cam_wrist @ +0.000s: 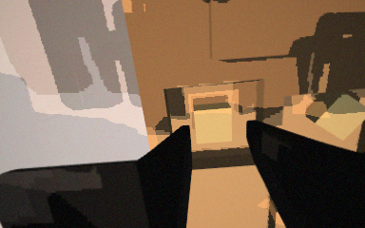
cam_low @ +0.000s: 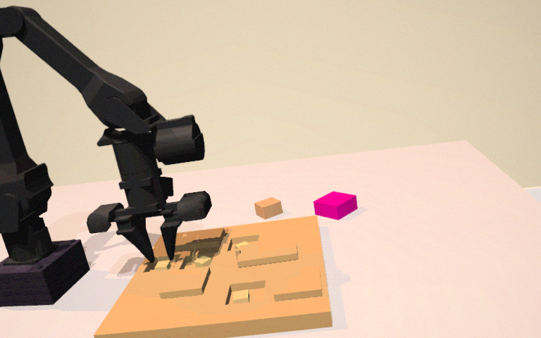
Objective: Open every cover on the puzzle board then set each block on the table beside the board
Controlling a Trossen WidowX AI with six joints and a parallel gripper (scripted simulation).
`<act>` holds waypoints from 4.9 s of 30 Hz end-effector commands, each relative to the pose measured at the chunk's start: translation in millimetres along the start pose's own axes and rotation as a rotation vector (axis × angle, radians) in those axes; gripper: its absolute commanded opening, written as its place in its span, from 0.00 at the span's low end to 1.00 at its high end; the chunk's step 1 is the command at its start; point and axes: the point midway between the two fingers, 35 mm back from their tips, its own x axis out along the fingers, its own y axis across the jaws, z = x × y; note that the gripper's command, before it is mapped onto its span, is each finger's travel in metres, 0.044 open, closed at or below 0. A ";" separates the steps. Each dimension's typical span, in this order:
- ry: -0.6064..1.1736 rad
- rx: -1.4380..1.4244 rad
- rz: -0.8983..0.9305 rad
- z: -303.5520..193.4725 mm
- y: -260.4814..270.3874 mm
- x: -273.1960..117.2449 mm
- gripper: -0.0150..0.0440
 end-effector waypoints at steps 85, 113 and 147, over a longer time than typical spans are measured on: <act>0.002 -0.003 0.004 0.6 -0.3 -52.8 0.39; -0.001 -0.003 0.003 36.2 -22.3 -88.3 0.39; -0.011 -0.003 0.001 152.9 -50.6 -89.3 0.39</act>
